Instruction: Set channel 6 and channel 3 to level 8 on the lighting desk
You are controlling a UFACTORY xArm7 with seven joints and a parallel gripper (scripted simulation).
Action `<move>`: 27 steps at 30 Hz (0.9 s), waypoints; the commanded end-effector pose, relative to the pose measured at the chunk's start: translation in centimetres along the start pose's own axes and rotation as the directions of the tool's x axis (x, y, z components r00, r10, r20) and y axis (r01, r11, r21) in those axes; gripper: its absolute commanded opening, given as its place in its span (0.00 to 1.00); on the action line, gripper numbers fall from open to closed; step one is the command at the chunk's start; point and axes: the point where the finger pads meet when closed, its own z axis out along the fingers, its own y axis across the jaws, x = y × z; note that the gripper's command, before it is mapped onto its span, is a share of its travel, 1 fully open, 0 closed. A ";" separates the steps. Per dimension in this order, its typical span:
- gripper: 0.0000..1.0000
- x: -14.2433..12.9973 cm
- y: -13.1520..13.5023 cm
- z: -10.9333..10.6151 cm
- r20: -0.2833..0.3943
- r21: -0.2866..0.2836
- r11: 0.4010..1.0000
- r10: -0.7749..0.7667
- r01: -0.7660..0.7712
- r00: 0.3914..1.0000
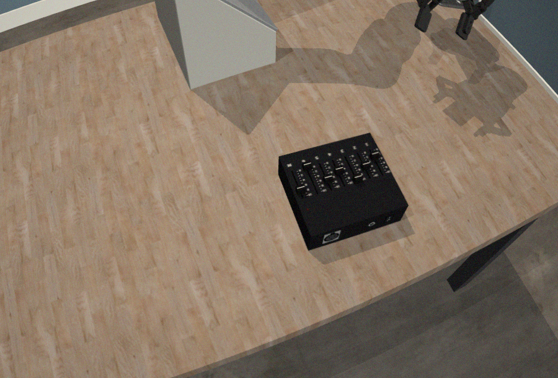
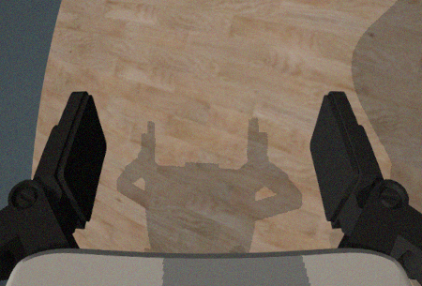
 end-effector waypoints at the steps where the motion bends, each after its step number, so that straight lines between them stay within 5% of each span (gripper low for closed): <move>1: 1.00 0.0 -0.1 0.0 0.001 0.001 1.000 0.002 -0.002 1.000; 19: 1.00 0.0 -0.1 0.0 0.002 -0.005 1.000 0.008 -0.008 1.000; 22: 1.00 0.3 -0.5 0.7 0.002 -0.073 0.995 0.074 -0.074 0.997; 25: 1.00 1.3 -1.5 2.7 -0.015 -0.232 0.943 0.241 -0.238 0.970; 27: 1.00 1.8 -2.1 3.6 -0.028 -0.281 0.914 0.298 -0.294 0.954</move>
